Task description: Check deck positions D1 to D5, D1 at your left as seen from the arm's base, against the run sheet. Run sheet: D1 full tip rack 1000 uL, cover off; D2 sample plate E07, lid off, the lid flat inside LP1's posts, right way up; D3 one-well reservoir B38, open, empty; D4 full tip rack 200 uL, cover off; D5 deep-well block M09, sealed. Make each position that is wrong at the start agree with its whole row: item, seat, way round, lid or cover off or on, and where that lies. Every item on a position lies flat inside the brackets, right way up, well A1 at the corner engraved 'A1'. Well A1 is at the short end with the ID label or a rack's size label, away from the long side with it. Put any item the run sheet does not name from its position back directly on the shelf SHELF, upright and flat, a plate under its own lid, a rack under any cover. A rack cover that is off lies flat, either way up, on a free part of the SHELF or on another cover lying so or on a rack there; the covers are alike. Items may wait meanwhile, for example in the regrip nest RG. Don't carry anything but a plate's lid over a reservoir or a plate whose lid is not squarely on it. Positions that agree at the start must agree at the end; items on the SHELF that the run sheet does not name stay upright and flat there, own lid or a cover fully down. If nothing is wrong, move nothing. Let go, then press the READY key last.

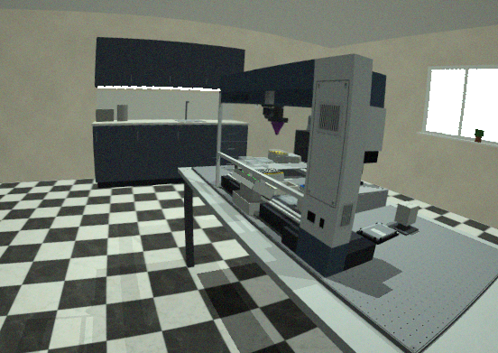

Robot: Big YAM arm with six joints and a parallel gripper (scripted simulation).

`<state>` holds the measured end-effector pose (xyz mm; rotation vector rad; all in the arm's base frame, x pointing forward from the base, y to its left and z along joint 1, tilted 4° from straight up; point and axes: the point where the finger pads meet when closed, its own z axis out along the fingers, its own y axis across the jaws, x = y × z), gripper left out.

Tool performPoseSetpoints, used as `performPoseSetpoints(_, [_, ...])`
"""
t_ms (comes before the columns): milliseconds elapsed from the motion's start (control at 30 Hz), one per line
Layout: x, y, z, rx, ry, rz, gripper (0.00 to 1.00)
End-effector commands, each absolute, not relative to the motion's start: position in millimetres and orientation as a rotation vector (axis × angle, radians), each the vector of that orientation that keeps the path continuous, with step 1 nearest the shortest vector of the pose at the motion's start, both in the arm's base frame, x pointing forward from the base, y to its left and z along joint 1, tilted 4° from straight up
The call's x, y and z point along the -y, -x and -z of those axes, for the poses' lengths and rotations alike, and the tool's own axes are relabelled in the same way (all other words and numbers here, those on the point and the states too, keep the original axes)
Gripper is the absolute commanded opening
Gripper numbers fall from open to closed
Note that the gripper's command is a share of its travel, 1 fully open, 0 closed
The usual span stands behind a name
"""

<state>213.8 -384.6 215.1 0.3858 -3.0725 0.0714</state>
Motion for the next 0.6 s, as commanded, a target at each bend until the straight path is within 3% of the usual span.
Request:
performPoseSetpoints(0, [370, -221, -229, 3.074, -0.484, -0.131, 0.00])
performPoseSetpoints(567, [294, -226, -222, 3.079, -0.450, -0.114, 0.00])
